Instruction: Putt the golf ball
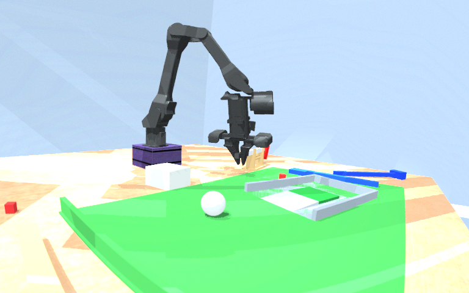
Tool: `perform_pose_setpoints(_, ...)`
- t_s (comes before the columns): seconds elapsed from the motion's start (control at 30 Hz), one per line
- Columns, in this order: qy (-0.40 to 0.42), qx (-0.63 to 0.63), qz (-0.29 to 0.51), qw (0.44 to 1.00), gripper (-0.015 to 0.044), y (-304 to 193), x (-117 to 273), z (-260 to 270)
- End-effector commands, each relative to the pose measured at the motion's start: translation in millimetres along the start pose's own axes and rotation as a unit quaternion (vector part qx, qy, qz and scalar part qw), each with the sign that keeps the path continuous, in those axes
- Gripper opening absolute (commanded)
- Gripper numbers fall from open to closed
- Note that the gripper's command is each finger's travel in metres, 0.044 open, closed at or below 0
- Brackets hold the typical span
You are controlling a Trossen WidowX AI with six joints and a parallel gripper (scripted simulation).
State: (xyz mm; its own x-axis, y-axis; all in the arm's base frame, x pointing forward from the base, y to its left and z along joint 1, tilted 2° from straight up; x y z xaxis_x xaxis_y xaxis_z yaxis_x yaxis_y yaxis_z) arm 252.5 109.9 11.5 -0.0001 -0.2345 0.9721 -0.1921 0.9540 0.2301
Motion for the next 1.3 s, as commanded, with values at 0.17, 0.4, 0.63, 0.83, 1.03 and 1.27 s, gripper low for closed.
perform_pose_setpoints(0.17,-0.001,0.0,0.0,1.0,0.0,7,26,-6)
perform_pose_setpoints(0.4,-0.001,0.0,0.0,1.0,0.0,20,73,-7)
perform_pose_setpoints(0.63,0.0,0.0,0.0,1.0,0.0,26,97,-4)
perform_pose_setpoints(0.83,-0.003,-0.019,0.004,1.0,0.0,17,92,-6)
perform_pose_setpoints(1.03,-0.014,-0.103,0.01,0.994,0.0,-7,104,-10)
perform_pose_setpoints(1.27,-0.021,-0.225,0.026,0.974,0.0,-40,120,-13)
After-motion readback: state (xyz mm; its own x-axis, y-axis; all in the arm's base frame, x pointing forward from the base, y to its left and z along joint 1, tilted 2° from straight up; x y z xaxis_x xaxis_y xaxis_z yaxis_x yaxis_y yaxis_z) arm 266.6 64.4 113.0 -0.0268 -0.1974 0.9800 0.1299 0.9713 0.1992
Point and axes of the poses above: the point midway between the two fingers, 35 mm back from their tips, its own x axis back along the fingers, its own z axis across the jaws, y = z × x, the point moved 2 cm from there along x, back along the fingers, and after that the axes turned 7 degrees about x, right-handed, at the moved point
